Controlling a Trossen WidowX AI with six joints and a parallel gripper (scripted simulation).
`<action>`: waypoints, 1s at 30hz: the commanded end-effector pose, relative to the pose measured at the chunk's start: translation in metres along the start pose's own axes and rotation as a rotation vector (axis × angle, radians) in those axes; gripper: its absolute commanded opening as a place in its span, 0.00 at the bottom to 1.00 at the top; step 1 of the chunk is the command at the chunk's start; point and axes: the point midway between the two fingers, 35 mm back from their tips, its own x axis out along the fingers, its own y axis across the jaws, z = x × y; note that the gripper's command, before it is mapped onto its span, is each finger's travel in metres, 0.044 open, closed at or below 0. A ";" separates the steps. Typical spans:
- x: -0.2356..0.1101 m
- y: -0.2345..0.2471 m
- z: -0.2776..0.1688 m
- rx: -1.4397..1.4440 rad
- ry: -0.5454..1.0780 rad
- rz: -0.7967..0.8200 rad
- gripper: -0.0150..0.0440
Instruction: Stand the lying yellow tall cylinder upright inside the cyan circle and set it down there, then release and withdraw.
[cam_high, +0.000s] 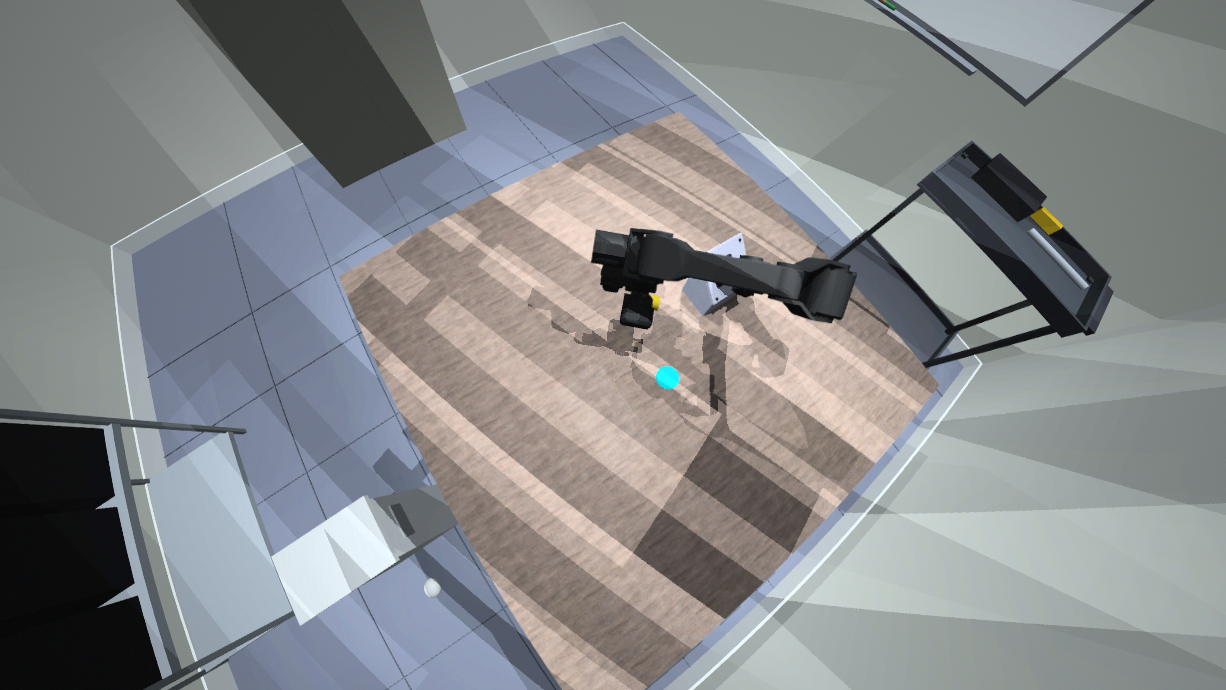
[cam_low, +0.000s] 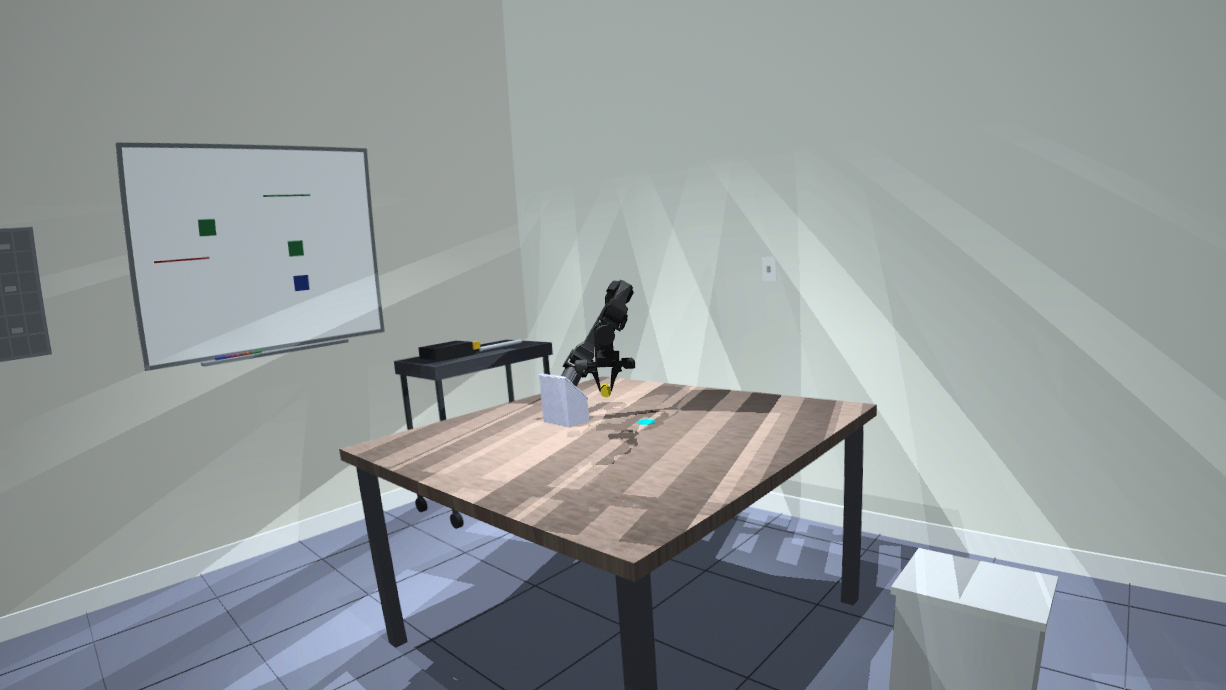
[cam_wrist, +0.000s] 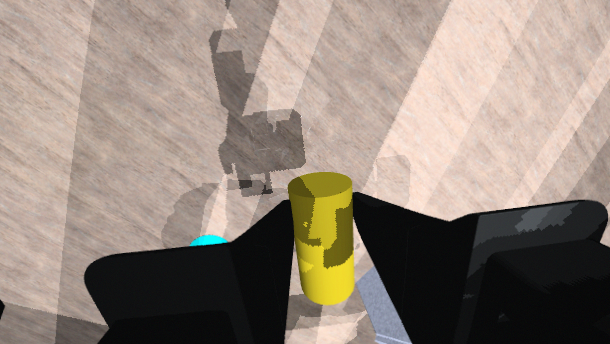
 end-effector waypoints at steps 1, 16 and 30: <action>-0.003 0.012 -0.005 -0.020 -0.006 0.005 0.43; -0.007 0.053 -0.030 -0.121 -0.007 0.010 0.43; -0.009 0.087 -0.059 -0.217 0.000 0.020 0.43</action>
